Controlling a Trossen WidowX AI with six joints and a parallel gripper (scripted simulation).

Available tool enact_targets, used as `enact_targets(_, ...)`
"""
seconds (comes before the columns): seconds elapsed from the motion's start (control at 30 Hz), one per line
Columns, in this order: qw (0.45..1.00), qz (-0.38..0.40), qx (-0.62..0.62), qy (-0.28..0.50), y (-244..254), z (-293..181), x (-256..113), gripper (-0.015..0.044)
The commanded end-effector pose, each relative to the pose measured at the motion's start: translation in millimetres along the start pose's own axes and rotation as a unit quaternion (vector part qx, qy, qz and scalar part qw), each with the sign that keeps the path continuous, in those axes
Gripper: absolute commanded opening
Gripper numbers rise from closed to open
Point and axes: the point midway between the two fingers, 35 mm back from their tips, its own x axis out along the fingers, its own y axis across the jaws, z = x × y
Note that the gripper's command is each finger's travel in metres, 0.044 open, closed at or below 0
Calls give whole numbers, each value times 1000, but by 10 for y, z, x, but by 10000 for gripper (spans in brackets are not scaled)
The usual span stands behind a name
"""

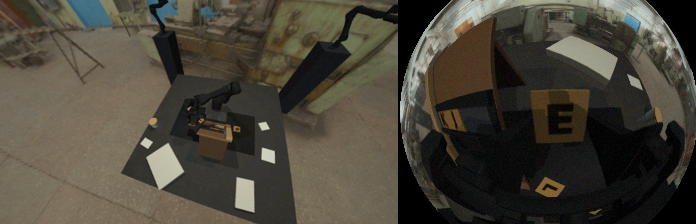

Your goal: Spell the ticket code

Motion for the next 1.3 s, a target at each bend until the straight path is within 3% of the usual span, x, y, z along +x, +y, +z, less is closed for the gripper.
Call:
enact_targets(0.0, 1000, -2, -4, -3, 37, 34, -18, 0)
enact_targets(1.27, 1000, -1, -3, -3, 227, 30, -16, 0)
